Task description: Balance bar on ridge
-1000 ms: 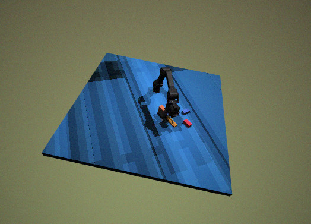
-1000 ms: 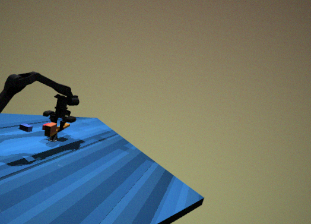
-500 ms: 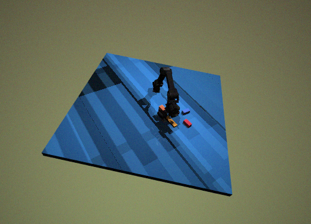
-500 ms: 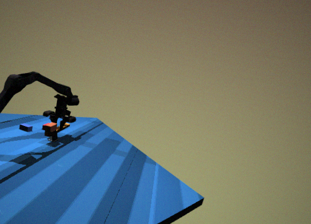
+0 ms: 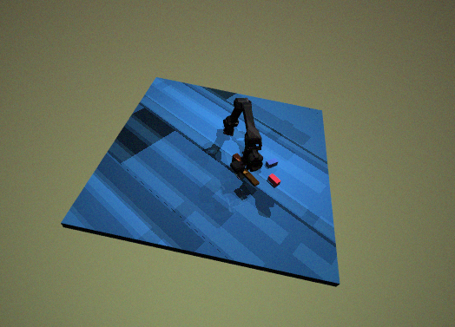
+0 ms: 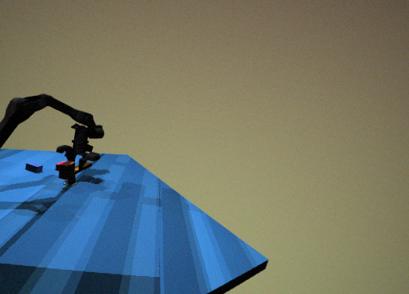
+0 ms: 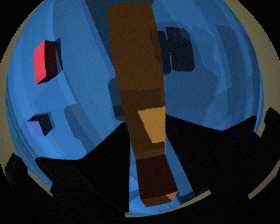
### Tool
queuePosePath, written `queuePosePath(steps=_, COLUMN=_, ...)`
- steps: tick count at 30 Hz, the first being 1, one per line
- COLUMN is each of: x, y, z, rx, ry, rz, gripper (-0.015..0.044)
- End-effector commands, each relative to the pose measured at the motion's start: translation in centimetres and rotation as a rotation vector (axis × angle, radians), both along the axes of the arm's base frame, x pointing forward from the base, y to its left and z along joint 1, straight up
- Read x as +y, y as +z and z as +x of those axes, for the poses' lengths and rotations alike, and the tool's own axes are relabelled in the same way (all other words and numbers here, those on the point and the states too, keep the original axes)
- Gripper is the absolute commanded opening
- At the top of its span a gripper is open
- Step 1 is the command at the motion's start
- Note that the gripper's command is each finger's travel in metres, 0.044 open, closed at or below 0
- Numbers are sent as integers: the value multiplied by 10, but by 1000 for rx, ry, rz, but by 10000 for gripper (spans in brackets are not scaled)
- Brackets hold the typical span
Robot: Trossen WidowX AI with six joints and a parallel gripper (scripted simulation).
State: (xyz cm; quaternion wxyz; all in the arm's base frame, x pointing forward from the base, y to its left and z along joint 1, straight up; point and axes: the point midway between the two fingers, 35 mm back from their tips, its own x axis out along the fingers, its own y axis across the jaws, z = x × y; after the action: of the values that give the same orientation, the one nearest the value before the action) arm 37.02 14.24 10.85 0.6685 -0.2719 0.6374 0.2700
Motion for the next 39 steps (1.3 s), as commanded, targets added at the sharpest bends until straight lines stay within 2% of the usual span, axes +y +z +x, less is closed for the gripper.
queuePosePath(steps=1, x=0, y=-2, z=0, rx=2, ry=0, rz=1, gripper=0)
queuePosePath(steps=39, x=0, y=-6, z=0, rx=2, ry=0, rz=1, gripper=0)
